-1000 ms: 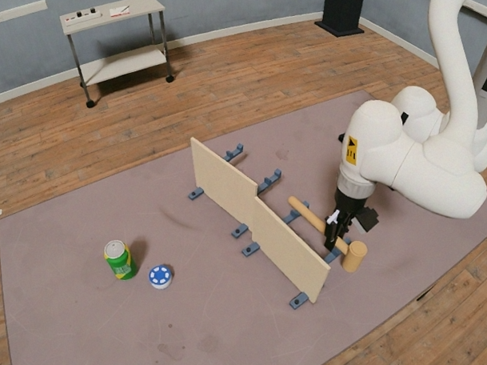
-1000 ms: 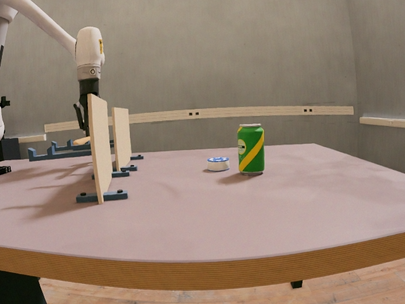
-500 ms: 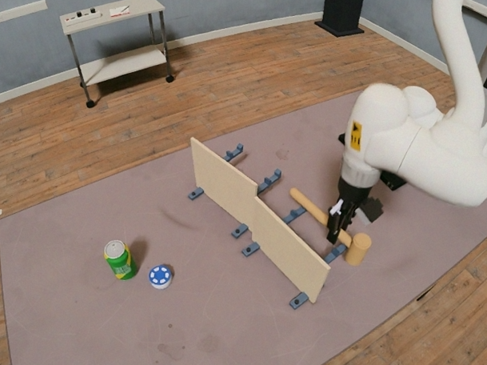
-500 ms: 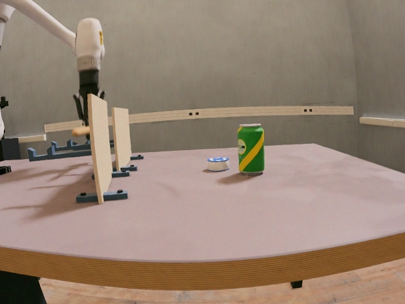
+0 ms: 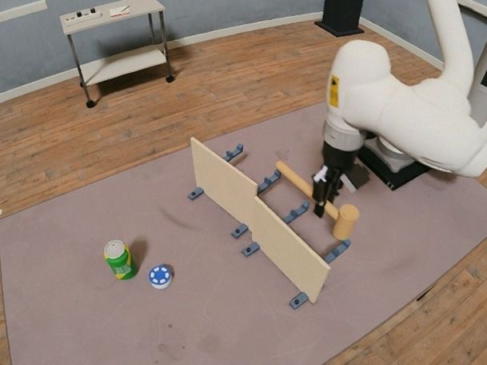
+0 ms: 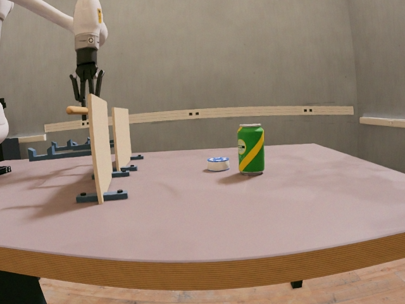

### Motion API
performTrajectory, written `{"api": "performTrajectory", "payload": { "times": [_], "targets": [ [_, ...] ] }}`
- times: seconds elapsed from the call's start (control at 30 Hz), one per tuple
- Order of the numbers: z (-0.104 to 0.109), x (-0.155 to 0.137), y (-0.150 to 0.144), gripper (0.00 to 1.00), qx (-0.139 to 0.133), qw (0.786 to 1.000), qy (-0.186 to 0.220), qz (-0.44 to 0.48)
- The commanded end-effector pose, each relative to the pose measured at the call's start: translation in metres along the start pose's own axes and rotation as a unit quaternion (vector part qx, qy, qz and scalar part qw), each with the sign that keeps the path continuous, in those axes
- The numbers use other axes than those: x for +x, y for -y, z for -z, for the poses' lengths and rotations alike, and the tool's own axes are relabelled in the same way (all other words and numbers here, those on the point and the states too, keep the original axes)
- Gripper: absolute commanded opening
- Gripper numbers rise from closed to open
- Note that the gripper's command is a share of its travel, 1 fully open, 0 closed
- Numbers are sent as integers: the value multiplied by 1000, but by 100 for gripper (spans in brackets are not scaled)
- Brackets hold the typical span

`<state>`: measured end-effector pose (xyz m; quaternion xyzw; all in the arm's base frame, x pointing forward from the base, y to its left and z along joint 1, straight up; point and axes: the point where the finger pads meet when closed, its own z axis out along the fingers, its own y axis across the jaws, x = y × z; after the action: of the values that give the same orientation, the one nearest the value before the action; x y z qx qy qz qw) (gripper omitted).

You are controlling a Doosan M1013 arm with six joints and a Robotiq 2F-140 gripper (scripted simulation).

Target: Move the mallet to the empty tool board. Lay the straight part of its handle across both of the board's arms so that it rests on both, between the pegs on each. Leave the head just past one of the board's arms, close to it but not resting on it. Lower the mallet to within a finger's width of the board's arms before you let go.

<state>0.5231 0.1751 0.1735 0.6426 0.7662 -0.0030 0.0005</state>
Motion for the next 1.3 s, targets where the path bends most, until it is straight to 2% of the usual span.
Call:
{"api": "performTrajectory", "payload": {
  "times": [0.0,0.2,0.27,0.3,0.6,1.1,1.17,1.27],
  "targets": [
    [3,-41,-6,10,-1,1000,-1,1],
    [8,-113,-7,10,-1,1000,-1,1],
    [8,-113,-7,10,-1,1000,-1,1],
    [9,-143,-4,10,0,1000,-1,1],
    [15,-233,14,10,0,1000,-1,1],
    [13,-235,14,10,0,998,-1,64],
    [3,-235,15,10,0,998,-1,64],
    [-27,-235,16,10,0,998,-1,65]
  ]
}}
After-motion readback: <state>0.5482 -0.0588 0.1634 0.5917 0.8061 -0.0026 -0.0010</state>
